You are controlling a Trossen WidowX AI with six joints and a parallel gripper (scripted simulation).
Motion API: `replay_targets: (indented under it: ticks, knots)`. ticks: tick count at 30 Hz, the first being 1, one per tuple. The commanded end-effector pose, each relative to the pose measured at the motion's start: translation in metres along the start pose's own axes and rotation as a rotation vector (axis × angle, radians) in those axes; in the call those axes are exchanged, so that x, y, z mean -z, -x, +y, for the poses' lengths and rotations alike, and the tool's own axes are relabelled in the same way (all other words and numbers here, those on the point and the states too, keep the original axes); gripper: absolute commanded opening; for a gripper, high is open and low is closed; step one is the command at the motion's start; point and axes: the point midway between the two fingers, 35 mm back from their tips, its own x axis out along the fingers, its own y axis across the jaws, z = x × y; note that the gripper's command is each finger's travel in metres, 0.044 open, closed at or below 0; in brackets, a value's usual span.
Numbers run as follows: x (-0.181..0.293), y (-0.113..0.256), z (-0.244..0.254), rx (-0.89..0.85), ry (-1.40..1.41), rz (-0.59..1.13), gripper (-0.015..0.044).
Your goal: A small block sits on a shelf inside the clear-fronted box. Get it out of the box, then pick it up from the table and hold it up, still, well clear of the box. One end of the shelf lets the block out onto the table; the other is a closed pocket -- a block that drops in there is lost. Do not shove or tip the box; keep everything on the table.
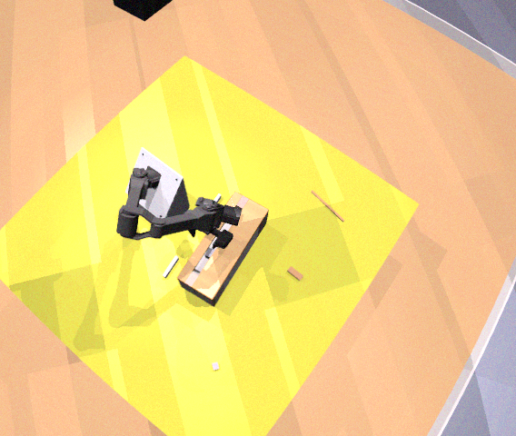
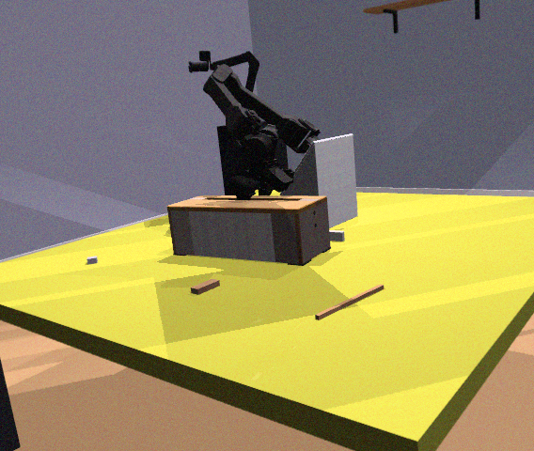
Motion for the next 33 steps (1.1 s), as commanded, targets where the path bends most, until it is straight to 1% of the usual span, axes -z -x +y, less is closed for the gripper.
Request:
replay_targets:
  ticks: [1, 33]
  knots:
    - [0.007, -0.004, 0.002, -0.004, 0.003, 0.006, 0.0400]
    - [0.054, -0.020, 0.002, -0.005, 0.003, 0.008, 0.0400]
